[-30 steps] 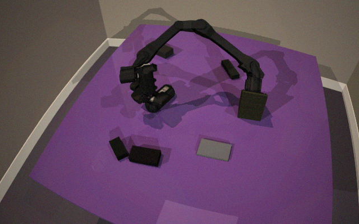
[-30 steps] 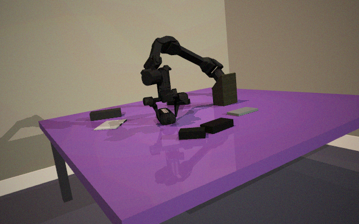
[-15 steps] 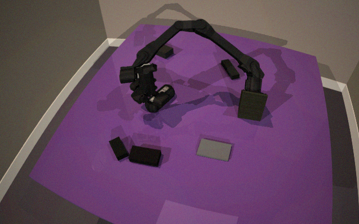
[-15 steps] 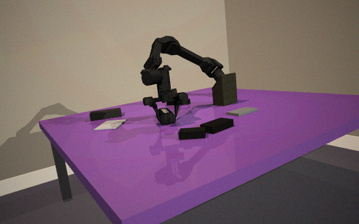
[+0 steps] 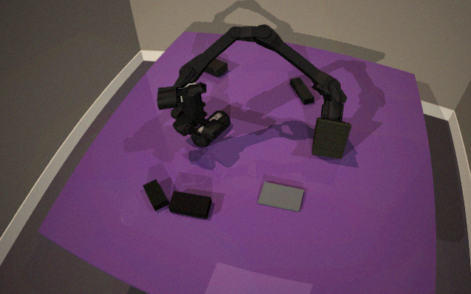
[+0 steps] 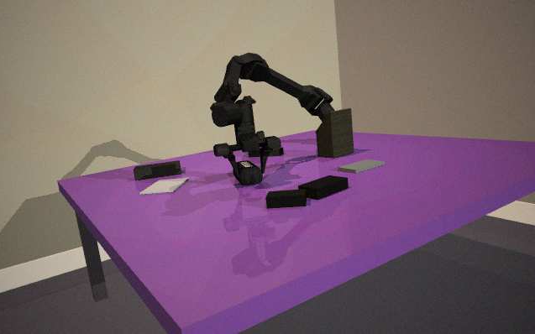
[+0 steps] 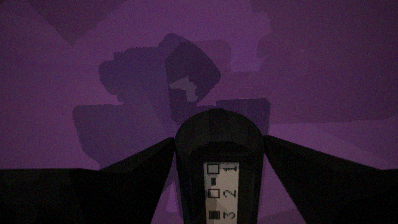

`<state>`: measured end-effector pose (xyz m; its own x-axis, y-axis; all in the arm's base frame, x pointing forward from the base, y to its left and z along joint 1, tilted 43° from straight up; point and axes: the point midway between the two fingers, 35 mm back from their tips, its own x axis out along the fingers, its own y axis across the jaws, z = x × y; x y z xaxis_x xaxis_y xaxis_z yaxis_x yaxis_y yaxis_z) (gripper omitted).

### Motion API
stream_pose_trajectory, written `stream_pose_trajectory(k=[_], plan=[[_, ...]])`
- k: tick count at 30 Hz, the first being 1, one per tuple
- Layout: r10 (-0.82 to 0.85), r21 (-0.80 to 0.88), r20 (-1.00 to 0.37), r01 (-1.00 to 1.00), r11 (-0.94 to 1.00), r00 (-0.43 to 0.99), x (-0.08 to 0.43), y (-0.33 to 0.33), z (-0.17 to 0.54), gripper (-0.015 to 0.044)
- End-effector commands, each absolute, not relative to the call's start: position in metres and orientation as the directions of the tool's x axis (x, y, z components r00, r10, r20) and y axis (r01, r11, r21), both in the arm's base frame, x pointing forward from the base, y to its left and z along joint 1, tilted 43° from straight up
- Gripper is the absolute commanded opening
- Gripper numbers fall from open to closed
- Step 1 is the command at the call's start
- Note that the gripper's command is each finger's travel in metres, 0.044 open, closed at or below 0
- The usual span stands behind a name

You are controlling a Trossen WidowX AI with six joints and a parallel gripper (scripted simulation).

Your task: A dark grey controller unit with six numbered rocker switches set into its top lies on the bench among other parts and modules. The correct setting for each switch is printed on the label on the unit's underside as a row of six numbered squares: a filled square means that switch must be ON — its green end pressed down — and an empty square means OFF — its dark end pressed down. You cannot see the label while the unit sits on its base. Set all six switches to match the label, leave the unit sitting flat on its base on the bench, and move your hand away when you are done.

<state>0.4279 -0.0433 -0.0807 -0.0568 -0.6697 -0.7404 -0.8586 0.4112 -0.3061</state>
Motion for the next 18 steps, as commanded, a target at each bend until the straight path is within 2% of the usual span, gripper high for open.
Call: stream_pose_trajectory(k=[1,18], plan=[[-0.670,-0.316,-0.741,-0.854,0.412,-0.049,0.429,-0.040,-0.074,0.0336],[-0.669,-0.315,-0.741,-0.855,0.413,-0.049,0.427,-0.034,-0.062,0.0336]])
